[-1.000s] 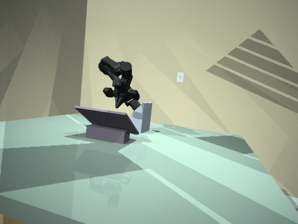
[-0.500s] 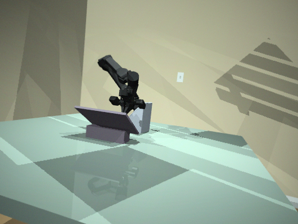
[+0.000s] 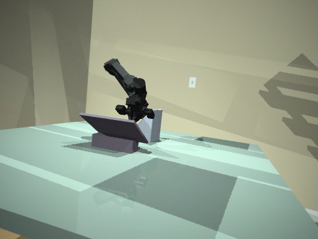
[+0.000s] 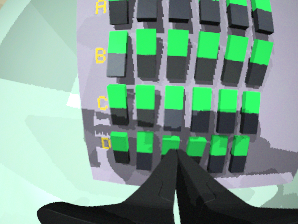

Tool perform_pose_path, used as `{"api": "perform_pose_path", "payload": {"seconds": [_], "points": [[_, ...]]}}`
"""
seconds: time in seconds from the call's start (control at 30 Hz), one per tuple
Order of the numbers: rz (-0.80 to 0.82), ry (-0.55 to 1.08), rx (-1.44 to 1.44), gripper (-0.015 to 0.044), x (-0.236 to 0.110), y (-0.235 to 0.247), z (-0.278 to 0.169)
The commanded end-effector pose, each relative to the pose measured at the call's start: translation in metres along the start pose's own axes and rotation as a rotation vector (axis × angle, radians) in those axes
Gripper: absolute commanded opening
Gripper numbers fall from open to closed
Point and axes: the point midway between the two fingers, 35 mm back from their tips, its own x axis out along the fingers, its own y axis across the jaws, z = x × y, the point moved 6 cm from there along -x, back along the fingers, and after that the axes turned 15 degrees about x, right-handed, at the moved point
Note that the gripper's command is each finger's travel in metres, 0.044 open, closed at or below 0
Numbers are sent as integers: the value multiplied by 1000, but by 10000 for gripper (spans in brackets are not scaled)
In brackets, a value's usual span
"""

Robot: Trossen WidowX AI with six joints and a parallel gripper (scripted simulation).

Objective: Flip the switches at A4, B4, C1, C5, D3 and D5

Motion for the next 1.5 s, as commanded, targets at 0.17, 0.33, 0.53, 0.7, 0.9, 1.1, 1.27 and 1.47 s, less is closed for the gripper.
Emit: {"api": "perform_pose_path", "payload": {"seconds": [0.17,0.33,0.53,0.7,0.9,1.1,1.27,1.47], "points": [[1,12,-15,0,11,0,-4],[1,12,-15,0,16,0,-4],[1,12,-15,0,16,0,-4],[1,12,-15,0,16,0,-4],[1,12,-15,0,16,0,-4],[1,12,-15,0,16,0,-4],[1,12,-15,0,16,0,-4],[1,12,-15,0,17,0,-4]]}}
